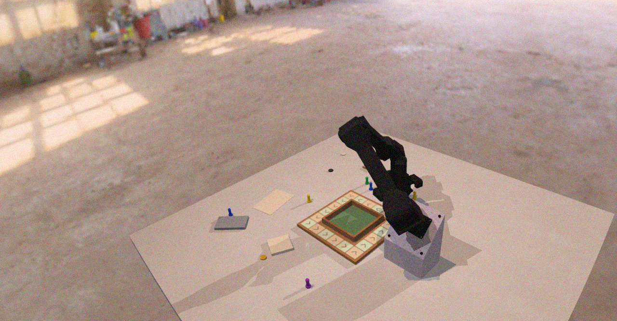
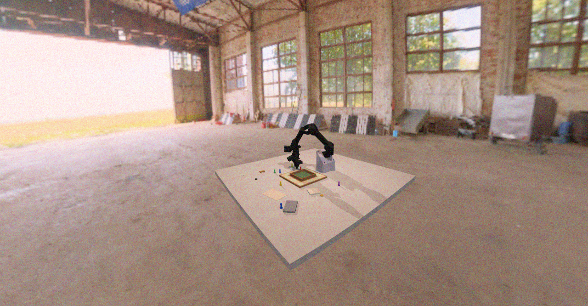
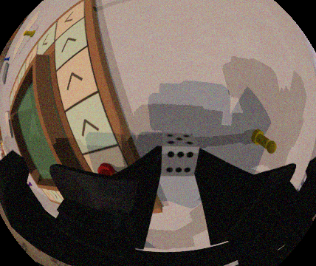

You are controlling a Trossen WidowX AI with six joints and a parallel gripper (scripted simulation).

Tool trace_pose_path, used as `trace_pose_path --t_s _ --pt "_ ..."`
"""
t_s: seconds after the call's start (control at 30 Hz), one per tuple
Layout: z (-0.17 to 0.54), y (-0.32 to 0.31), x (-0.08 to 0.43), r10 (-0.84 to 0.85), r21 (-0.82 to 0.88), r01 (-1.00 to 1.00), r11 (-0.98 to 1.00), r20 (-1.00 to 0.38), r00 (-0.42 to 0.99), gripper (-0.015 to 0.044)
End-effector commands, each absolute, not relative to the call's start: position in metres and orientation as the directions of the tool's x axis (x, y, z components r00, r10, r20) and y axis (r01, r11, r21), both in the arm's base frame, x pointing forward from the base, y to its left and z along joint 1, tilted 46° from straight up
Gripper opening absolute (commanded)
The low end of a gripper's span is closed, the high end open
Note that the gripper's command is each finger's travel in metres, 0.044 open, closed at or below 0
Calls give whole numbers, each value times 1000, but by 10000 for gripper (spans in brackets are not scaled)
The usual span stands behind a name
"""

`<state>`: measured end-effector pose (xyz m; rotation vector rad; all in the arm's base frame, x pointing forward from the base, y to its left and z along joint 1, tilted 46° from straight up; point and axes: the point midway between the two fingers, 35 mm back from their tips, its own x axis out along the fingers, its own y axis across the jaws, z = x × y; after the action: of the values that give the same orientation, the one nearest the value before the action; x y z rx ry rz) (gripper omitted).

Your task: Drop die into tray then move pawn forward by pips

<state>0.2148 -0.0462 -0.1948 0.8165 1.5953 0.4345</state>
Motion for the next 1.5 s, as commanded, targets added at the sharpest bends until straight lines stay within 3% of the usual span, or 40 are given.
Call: trace_pose_path --t_s 0.0,0.03,0.9,1.47 --pt "-195 -46 215 714 686 263 678 -699 -18 25" --pt "-195 -47 216 713 685 266 679 -701 -15 0" --pt "-109 -134 210 710 680 269 682 -704 -20 0" --pt "-78 -93 244 691 536 617 577 -723 -18 0"
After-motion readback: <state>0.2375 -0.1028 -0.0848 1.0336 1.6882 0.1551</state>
